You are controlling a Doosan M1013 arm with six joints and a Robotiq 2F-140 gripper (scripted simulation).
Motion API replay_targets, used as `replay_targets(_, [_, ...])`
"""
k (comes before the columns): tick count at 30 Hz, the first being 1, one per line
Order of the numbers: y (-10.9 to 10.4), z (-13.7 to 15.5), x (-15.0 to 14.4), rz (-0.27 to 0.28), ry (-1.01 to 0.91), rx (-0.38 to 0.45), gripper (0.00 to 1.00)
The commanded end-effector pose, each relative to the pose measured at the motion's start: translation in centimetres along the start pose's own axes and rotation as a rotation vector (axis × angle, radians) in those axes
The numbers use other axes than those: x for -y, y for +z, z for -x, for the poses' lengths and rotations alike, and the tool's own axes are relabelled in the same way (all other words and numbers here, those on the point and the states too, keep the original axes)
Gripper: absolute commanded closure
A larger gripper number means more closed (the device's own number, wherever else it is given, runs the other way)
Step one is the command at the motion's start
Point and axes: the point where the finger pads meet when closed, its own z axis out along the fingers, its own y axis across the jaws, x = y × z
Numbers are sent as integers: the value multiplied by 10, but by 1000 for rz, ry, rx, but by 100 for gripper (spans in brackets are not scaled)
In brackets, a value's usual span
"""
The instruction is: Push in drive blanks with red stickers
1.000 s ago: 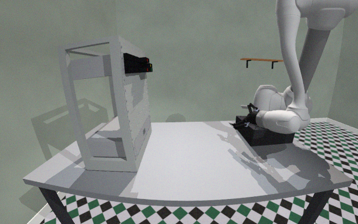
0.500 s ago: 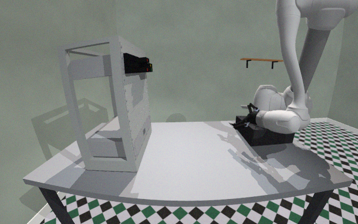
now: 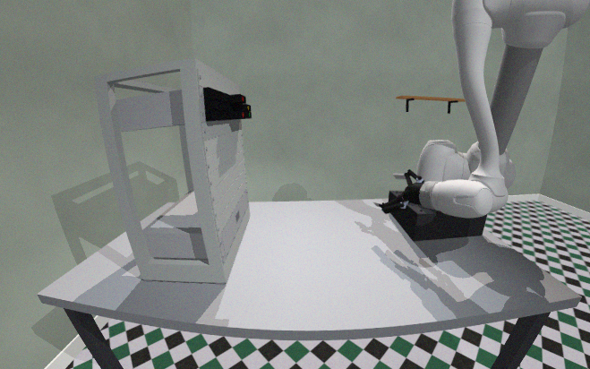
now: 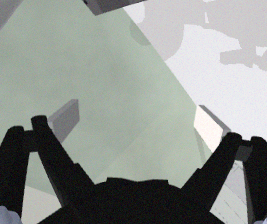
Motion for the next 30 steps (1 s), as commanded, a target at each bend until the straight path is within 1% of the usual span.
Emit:
replay_targets(1, [2,5,-5,15,-1,2,0])
replay_targets(3, [3,8,-8,24,-1,4,0])
replay_targets(8, [9,28,-28,85,-3,17,0])
replay_targets(13, [18,58,-54,168,-4,41,0])
replay_targets(17, [25,89,-77,248,-5,72,0])
replay_targets(19, [25,89,-77,248,-5,72,0])
replay_targets(24, [33,138,-106,357,-6,131,0])
replay_targets(30, [41,193,-128,461,-11,212,0])
